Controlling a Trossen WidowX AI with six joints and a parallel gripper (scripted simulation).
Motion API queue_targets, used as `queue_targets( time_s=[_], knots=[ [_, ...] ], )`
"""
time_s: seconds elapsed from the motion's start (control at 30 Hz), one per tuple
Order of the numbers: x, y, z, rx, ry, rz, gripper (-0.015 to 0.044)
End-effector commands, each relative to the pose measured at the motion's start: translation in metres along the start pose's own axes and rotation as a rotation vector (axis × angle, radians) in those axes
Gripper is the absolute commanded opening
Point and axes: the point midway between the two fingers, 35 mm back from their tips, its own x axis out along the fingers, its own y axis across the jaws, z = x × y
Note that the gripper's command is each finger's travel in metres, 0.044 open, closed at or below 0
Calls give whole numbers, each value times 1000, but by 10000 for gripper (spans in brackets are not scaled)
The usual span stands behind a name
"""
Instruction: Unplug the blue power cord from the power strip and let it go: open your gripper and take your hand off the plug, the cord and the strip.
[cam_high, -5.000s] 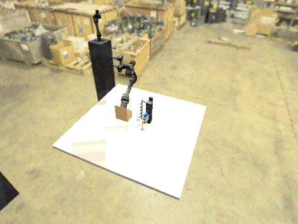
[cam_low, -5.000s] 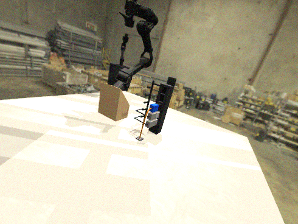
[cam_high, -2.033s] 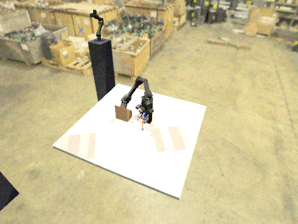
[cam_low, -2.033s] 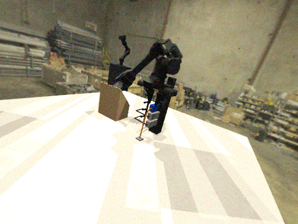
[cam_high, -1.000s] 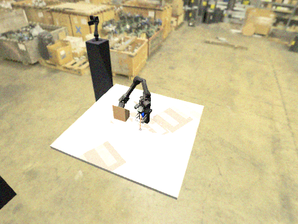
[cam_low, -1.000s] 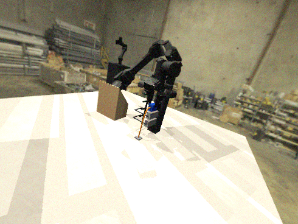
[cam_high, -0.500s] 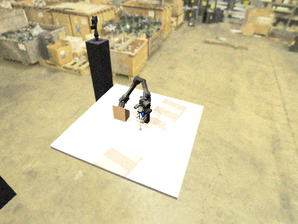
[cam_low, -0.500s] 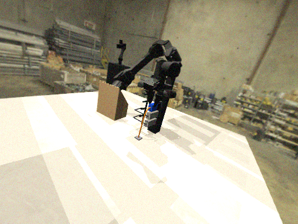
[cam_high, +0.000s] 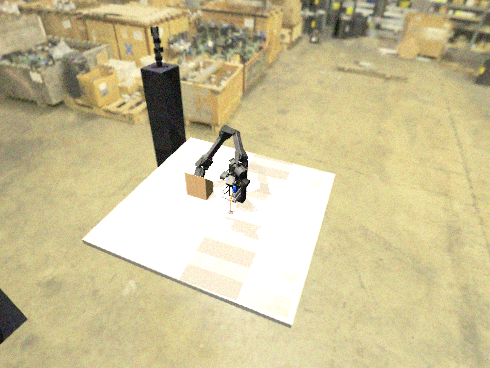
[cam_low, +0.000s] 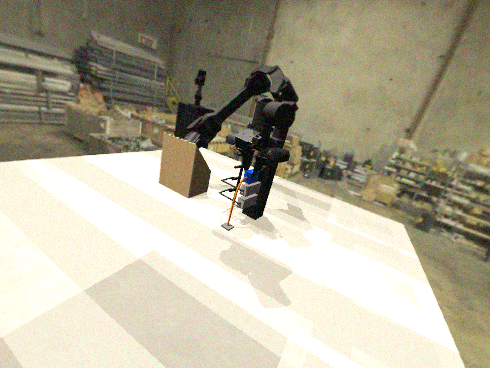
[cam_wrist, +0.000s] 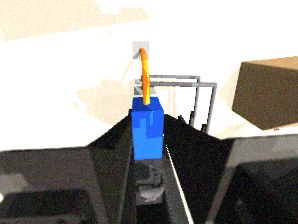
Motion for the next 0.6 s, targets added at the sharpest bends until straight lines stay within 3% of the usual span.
queue_targets(
  time_s=[0.0,0.57],
  knots=[
    [-4,3,20,0,-30,7,0],
    [-8,2,47,4,-31,6,0]
  ],
)
